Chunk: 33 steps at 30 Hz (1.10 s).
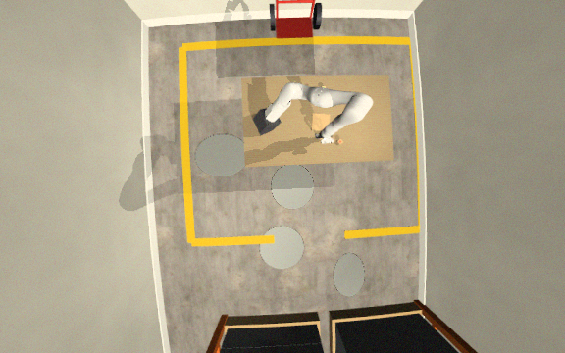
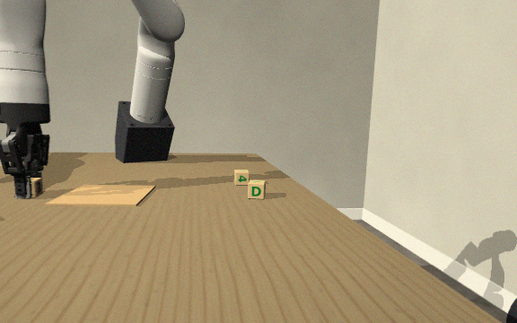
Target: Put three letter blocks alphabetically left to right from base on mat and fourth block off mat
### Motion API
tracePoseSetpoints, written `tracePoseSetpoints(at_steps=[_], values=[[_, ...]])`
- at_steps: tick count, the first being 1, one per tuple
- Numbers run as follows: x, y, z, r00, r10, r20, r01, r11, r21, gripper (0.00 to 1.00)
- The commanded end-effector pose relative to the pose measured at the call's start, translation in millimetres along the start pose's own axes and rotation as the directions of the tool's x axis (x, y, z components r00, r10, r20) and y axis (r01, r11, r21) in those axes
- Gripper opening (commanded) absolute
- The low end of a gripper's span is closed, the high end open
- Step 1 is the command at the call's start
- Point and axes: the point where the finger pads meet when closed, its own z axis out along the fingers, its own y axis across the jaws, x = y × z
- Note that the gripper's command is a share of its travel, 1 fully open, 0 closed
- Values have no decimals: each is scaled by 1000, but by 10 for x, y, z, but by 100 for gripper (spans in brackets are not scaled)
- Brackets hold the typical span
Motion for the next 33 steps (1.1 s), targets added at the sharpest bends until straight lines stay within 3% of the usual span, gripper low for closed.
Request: tracePoseSetpoints(at_steps=[1,3,18,30,33], values=[[4,-1,-3,1000,0,-1,0,1000,0,42],[4,-1,-3,1000,0,-1,0,1000,0,46],[4,-2,-33,1000,0,-1,0,1000,0,46],[3,-1,-521,1000,0,-1,0,1000,0,46],[3,-1,-569,1000,0,-1,0,1000,0,46]])
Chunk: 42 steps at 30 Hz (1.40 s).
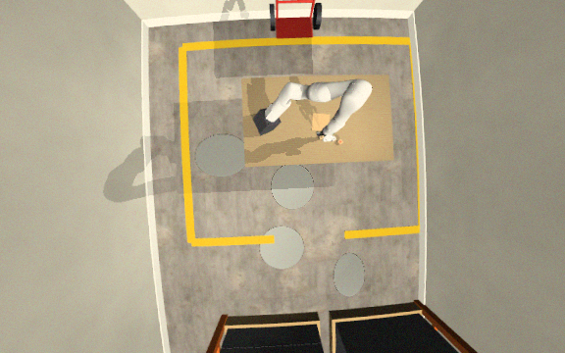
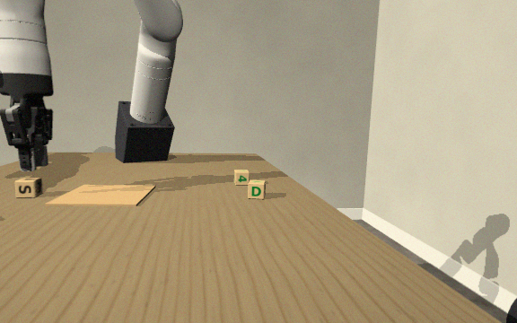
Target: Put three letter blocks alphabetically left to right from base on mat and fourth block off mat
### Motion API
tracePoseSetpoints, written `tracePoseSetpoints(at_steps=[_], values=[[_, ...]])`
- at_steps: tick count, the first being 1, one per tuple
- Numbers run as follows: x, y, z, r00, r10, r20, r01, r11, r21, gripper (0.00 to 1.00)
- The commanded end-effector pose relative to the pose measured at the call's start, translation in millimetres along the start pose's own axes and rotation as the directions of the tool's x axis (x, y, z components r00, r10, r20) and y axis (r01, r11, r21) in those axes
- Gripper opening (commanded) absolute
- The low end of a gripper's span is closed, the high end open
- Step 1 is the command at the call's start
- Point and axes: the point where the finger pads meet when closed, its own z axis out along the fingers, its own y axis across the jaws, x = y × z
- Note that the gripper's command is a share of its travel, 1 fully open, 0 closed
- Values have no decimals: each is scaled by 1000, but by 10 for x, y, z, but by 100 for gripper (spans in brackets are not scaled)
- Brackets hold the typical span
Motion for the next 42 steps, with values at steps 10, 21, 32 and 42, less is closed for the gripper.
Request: tracePoseSetpoints(at_steps=[10,21,32,42], values=[[98,2,-425,1000,10,-28,-10,1000,7,46],[98,2,-446,1000,10,-28,-10,1000,7,100],[98,2,-446,1000,10,-28,-10,1000,7,100],[36,-35,-441,1000,10,-27,-10,1000,8,100]])
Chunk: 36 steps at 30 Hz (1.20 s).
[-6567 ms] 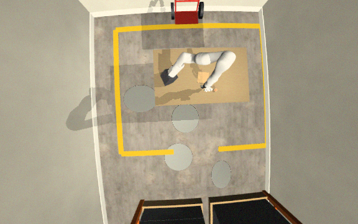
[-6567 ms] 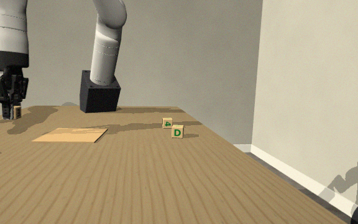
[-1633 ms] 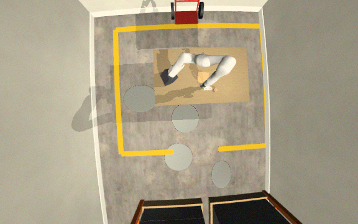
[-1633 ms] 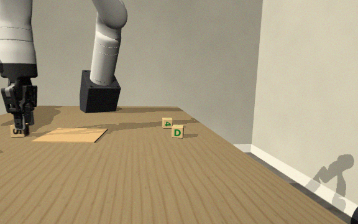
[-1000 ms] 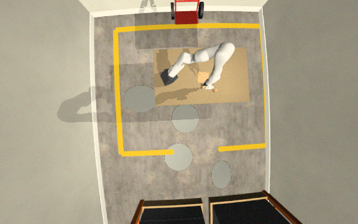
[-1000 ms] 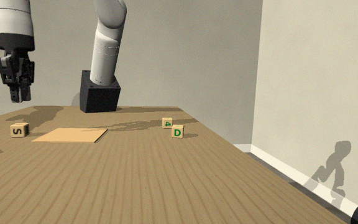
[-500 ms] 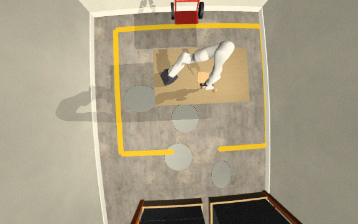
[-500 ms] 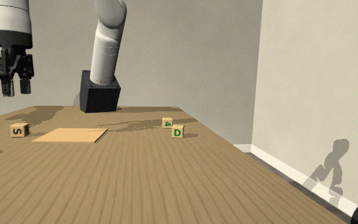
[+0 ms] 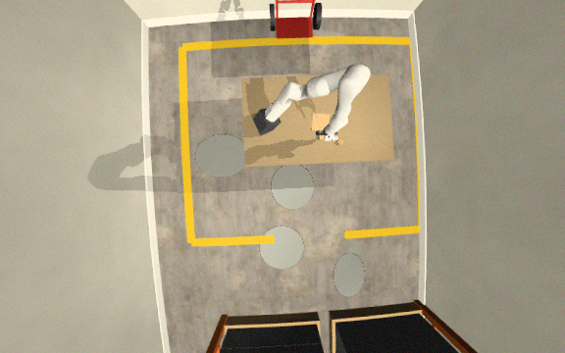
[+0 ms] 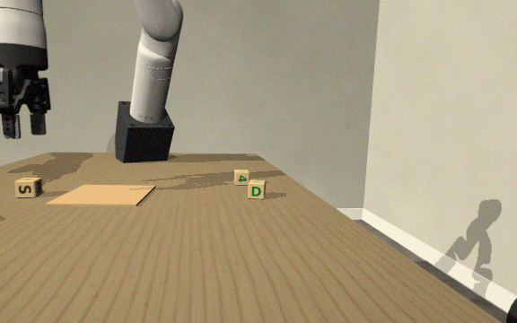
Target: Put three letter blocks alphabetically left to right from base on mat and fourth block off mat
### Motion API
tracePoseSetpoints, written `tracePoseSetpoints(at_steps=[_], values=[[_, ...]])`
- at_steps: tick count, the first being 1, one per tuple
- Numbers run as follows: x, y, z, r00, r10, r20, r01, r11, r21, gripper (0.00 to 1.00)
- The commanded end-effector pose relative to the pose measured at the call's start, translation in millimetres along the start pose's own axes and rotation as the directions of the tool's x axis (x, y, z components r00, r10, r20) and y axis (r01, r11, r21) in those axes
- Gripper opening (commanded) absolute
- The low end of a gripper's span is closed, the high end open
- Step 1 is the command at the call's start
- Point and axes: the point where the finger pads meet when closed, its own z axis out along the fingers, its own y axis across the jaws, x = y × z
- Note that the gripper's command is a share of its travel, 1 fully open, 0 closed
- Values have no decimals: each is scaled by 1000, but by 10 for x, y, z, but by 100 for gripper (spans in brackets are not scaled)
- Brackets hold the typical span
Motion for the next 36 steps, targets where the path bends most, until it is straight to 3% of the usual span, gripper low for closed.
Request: tracePoseSetpoints(at_steps=[1,6,8,12,16,23,25,30,36], values=[[-78,-44,2,1000,-6,0,6,1000,-1,100],[-509,-235,26,1000,-3,7,3,1000,-1,100],[-509,-235,26,1000,-3,7,3,1000,-1,100],[-1132,-386,59,1000,-1,17,1,1000,-5,100],[-1878,-392,89,1000,2,25,-1,1000,-12,100],[-3005,-7,99,1000,6,25,-5,1000,-22,100],[-3005,-7,99,1000,6,25,-5,1000,-22,100],[-3533,423,75,1000,9,13,-8,1000,-17,100],[-3785,754,47,1000,11,1,-11,1000,-4,100]])
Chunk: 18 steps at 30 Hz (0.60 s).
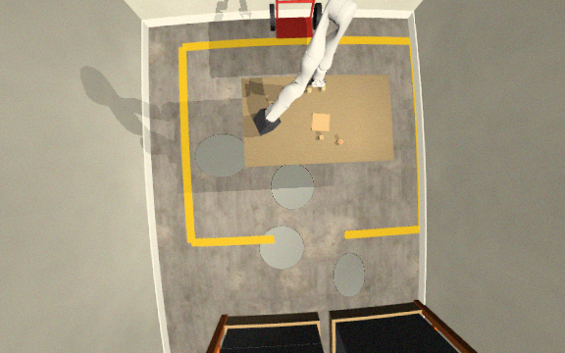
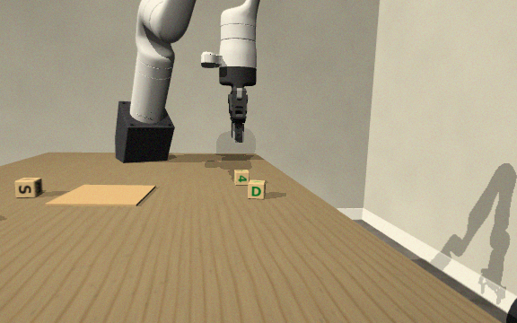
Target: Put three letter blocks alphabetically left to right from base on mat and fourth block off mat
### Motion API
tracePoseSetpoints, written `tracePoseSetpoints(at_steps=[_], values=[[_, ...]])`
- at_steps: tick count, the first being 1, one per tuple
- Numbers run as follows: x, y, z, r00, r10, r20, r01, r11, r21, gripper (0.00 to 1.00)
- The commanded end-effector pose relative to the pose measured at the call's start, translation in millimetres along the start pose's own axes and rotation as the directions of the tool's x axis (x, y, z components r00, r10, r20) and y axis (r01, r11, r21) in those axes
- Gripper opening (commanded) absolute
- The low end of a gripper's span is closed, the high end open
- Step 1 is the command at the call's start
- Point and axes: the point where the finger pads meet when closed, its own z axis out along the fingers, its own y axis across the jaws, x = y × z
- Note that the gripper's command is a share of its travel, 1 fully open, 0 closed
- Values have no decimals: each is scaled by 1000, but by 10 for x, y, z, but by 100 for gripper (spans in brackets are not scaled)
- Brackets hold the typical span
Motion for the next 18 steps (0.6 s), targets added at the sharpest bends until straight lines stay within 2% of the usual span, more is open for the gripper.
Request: tracePoseSetpoints(at_steps=[1,8,9,18], values=[[-103,154,-21,998,-63,-12,63,998,15,100],[-122,195,-24,998,-63,-13,63,998,17,100],[-122,195,-24,998,-63,-13,63,998,17,67],[-122,195,-24,998,-63,-13,63,998,17,67]])
